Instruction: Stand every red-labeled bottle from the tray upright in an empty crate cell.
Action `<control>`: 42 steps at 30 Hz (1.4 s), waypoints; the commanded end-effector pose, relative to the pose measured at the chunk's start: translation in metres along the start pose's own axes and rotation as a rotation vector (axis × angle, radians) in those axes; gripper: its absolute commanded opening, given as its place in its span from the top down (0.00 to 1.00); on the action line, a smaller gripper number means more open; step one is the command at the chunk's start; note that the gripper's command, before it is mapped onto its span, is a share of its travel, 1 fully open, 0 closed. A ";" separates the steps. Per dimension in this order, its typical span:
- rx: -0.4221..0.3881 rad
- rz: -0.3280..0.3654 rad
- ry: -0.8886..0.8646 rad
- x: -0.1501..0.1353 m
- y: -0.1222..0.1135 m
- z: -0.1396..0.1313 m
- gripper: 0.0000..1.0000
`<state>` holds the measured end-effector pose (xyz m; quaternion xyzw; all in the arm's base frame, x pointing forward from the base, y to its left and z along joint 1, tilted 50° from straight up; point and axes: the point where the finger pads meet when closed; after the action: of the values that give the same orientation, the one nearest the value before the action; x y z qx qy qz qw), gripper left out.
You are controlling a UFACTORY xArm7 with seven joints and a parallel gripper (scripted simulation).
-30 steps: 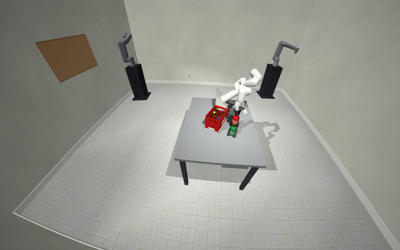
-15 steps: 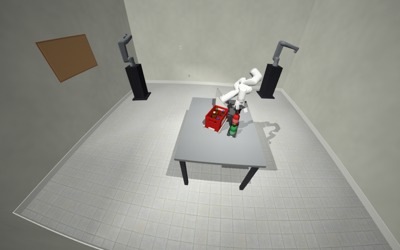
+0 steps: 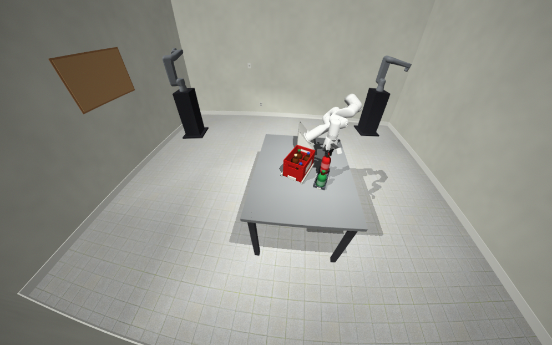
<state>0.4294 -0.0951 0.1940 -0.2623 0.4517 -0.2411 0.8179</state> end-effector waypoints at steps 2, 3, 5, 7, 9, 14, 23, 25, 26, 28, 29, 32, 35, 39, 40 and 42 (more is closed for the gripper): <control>0.003 -0.004 0.001 0.001 -0.004 0.000 1.00; 0.003 -0.004 0.001 0.001 -0.004 0.000 1.00; 0.003 -0.004 0.001 0.001 -0.004 0.000 1.00; 0.003 -0.004 0.001 0.001 -0.004 0.000 1.00; 0.003 -0.004 0.001 0.001 -0.004 0.000 1.00; 0.003 -0.004 0.001 0.001 -0.004 0.000 1.00; 0.003 -0.004 0.001 0.001 -0.004 0.000 1.00; 0.003 -0.004 0.001 0.001 -0.005 0.000 1.00; 0.003 -0.004 0.001 0.001 -0.005 0.000 1.00; 0.003 -0.004 0.001 0.001 -0.005 0.000 1.00; 0.003 -0.004 0.001 0.001 -0.005 0.000 1.00; 0.003 -0.004 0.001 0.001 -0.007 0.000 1.00; 0.003 -0.004 0.001 0.001 -0.008 0.000 1.00; 0.003 -0.004 0.001 0.001 -0.012 0.000 1.00; 0.003 -0.004 0.001 0.001 -0.013 0.000 1.00; 0.003 -0.004 0.001 0.001 -0.015 0.000 1.00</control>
<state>0.4280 -0.1015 0.1995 -0.2623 0.4517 -0.2412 0.8179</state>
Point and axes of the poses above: the point where the finger pads meet when closed, its own y axis out along the fingers, its own x axis across the jaws, z = x × y, and after that the axes turned 7 degrees about -y, right-handed
